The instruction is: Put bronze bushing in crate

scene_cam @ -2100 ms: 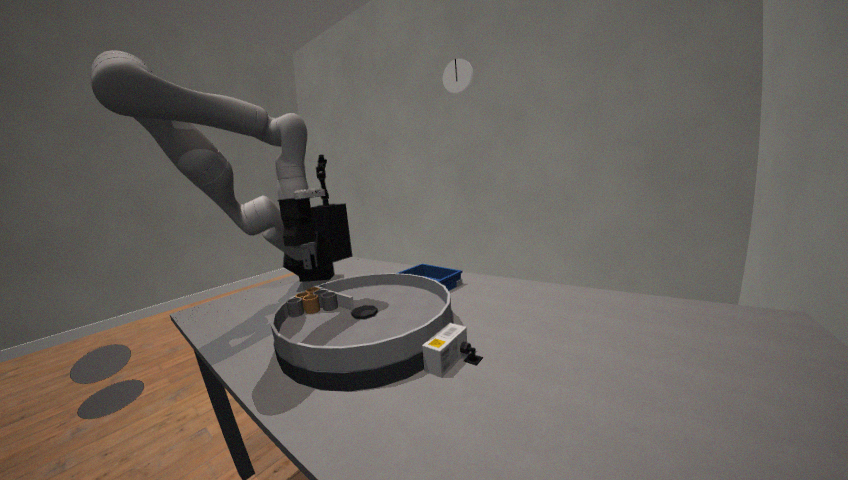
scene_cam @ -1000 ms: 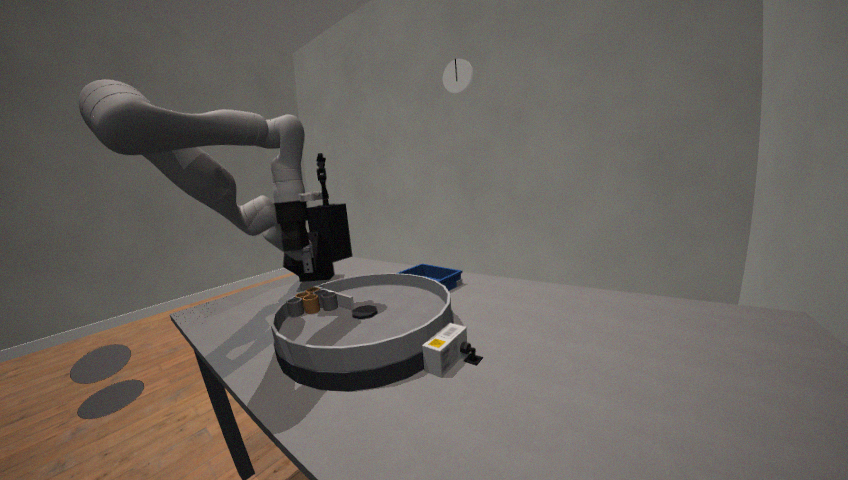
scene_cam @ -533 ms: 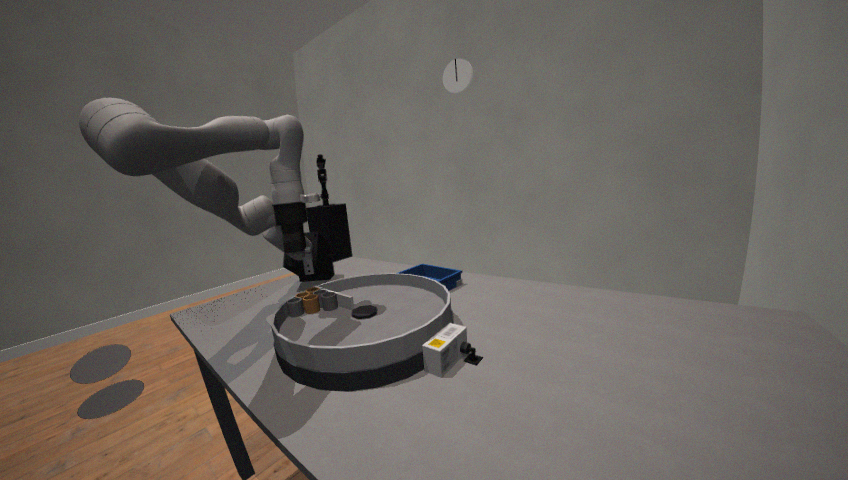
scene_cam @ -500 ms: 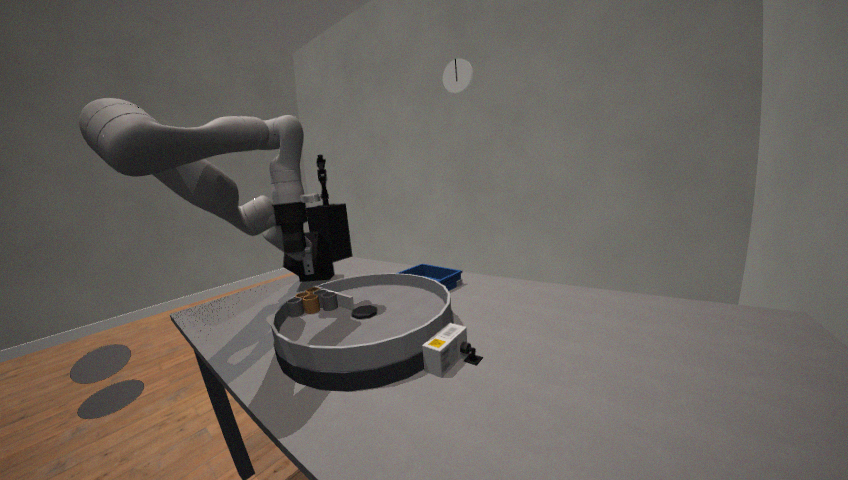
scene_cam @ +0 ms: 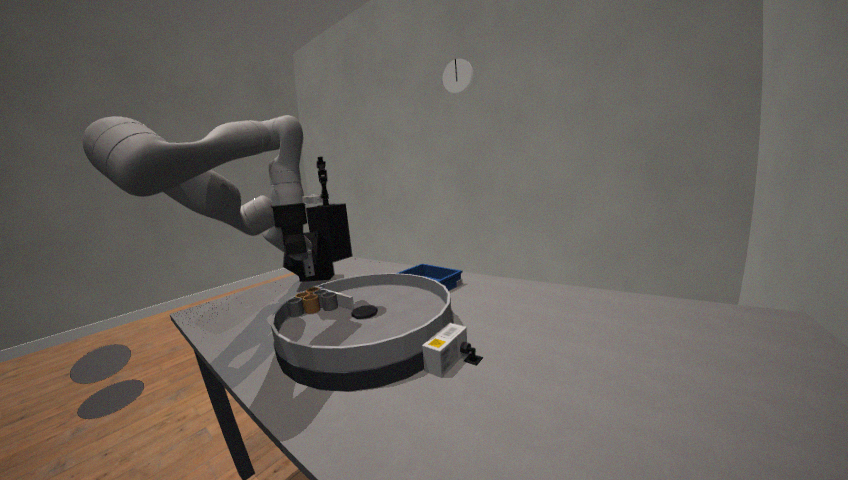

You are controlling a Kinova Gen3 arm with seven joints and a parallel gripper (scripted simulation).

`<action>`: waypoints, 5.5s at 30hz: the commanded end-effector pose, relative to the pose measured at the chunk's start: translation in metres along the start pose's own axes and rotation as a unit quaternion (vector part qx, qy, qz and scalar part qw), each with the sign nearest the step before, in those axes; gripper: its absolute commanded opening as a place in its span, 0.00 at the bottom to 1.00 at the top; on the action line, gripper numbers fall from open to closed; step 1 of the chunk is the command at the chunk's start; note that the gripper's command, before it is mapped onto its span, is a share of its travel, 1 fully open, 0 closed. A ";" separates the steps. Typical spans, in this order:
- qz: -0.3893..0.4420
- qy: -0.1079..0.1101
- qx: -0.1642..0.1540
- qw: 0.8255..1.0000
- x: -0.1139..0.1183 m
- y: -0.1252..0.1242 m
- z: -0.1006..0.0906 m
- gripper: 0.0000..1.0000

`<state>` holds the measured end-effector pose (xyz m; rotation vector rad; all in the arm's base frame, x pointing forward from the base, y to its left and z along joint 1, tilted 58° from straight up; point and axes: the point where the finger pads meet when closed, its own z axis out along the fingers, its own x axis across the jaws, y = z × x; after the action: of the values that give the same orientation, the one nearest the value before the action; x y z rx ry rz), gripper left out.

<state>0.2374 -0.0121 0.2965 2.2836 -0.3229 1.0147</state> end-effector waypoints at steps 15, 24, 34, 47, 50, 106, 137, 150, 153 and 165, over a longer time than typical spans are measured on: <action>-0.125 -0.001 0.000 0.992 0.004 0.002 0.004 0.34; -0.224 0.000 0.000 0.975 0.007 0.004 0.007 0.34; -0.248 0.000 0.000 0.969 0.008 0.004 0.008 0.34; -0.253 -0.007 0.007 0.967 0.005 0.001 0.010 0.34; -0.253 -0.007 0.007 0.967 0.005 0.001 0.010 0.34; -0.253 -0.007 0.007 0.967 0.005 0.001 0.010 0.45; -0.253 -0.007 0.007 0.967 0.005 0.001 0.010 0.45; -0.253 -0.007 0.007 0.967 0.005 0.001 0.010 0.45; -0.253 -0.007 0.007 0.967 0.005 0.001 0.010 0.45; -0.253 -0.007 0.007 0.967 0.004 0.001 0.024 0.45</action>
<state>0.2542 -0.0271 0.2886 2.2143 0.2577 0.7395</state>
